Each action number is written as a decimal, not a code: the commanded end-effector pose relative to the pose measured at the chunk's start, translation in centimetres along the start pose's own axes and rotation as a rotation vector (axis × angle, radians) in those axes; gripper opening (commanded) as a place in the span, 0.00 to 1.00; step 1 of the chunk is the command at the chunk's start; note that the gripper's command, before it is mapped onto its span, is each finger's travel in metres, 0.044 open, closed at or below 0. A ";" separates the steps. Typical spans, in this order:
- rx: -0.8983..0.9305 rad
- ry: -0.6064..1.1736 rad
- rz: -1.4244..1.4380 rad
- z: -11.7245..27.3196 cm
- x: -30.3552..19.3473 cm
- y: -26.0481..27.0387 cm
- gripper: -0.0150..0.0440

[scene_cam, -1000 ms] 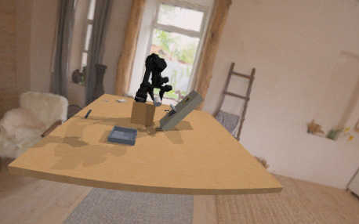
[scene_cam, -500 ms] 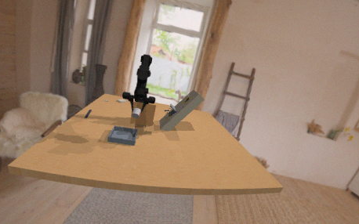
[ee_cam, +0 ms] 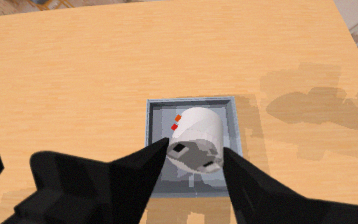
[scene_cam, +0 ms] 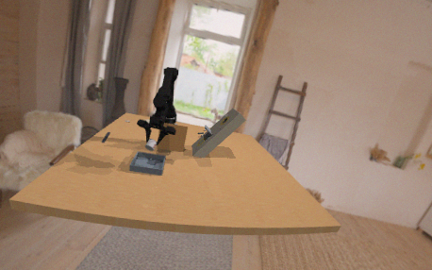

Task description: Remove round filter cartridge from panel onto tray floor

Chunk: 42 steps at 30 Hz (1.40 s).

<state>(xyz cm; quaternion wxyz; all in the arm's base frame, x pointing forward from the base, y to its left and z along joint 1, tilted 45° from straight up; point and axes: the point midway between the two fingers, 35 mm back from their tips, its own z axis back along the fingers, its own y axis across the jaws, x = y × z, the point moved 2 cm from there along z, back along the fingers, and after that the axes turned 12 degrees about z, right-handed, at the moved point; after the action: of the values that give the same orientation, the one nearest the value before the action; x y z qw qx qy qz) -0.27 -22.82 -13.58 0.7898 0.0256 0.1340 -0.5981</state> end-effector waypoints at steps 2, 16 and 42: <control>-0.007 0.004 -0.007 -1.8 -0.9 0.0 0.25; 0.000 0.014 -0.010 -5.8 -3.6 0.7 0.30; 0.001 0.014 -0.009 0.2 -0.1 0.0 1.00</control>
<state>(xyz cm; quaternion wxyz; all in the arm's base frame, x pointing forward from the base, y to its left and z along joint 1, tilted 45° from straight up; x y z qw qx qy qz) -0.60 -22.04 -14.36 0.7877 0.0265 0.1398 -0.5994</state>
